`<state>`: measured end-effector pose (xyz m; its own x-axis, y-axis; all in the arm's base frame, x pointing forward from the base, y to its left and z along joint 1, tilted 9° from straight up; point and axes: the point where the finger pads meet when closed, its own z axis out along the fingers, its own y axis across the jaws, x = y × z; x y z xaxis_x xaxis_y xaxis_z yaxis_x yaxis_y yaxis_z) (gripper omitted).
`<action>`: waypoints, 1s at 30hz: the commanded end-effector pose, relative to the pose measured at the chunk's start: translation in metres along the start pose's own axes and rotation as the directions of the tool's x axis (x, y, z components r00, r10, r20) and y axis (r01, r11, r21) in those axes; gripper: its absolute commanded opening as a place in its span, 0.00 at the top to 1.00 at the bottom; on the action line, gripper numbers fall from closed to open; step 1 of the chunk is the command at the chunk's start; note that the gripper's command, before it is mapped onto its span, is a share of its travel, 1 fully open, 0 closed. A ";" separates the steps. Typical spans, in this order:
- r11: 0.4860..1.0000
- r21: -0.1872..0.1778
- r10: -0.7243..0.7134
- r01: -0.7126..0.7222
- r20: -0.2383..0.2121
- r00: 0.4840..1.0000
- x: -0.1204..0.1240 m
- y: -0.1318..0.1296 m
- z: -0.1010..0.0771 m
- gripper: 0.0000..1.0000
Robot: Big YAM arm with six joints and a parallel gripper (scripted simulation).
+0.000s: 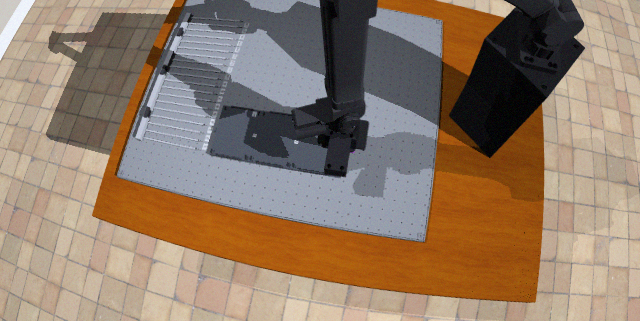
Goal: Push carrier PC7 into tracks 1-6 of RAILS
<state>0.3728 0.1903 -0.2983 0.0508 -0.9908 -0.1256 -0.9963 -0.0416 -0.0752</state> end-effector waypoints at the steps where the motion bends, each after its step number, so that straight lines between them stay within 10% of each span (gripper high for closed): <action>1: 1.000 0.017 0.022 -0.022 -0.008 1.000 0.010 -0.019 0.002 1.00; 30: 0.999 0.019 0.029 -0.029 -0.006 1.000 0.010 -0.045 0.002 1.00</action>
<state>0.3956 0.1855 -0.2968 0.0425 -0.9920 -0.1190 -0.9971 -0.0346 -0.0673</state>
